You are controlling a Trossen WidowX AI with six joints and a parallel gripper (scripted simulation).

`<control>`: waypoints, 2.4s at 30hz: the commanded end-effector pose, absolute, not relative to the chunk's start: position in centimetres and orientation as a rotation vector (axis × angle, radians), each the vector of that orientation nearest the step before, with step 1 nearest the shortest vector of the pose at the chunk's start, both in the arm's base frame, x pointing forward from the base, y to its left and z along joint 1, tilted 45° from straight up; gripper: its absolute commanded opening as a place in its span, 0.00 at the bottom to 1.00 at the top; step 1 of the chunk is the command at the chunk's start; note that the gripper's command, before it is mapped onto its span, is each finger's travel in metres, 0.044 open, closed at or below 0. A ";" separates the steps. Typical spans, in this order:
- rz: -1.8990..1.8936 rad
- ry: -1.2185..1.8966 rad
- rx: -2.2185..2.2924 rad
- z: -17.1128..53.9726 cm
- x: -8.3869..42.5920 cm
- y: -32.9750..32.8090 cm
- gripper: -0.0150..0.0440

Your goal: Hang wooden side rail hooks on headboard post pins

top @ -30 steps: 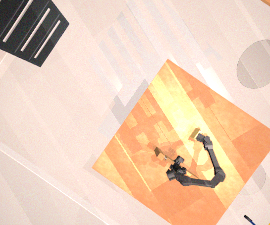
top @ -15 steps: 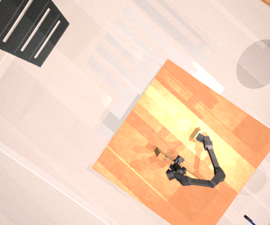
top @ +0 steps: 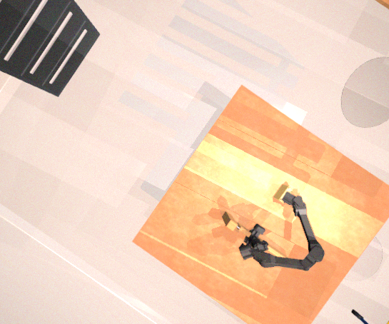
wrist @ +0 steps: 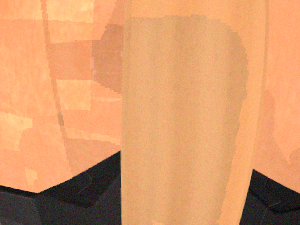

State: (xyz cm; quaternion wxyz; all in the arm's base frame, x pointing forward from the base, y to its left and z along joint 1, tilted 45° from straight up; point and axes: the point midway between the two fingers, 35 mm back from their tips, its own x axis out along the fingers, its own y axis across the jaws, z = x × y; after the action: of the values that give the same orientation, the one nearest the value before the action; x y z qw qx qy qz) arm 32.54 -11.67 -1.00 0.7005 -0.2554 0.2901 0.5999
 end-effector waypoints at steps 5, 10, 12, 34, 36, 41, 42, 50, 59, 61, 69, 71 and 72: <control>1.327 0.647 -0.575 -1.0 32.4 -12.2 0.25; 1.327 0.647 -0.575 -1.0 32.4 -12.2 0.25; 1.327 0.647 -0.575 -1.1 32.5 -12.2 0.25; 1.327 0.648 -0.575 -1.1 32.4 -12.4 0.25; 1.327 0.648 -0.575 -1.2 32.4 -12.4 0.25; 1.327 0.648 -0.575 -1.2 32.4 -12.4 0.25; 1.327 0.648 -0.575 -1.3 32.4 -12.4 0.25; 1.327 0.648 -0.575 -1.3 32.5 -12.5 0.25; 1.327 0.648 -0.576 -1.3 32.5 -12.6 0.25; 1.327 0.648 -0.576 -1.3 32.5 -12.6 0.25; 1.327 0.648 -0.576 -1.4 32.4 -12.7 0.25; 1.327 0.648 -0.576 -1.4 32.4 -12.7 0.25; 1.327 0.648 -0.576 -1.4 32.4 -12.7 0.25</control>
State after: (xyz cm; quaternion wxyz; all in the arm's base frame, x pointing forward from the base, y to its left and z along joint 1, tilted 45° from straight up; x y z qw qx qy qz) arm 32.44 -12.21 -1.48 0.7004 -0.2558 0.2907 0.5996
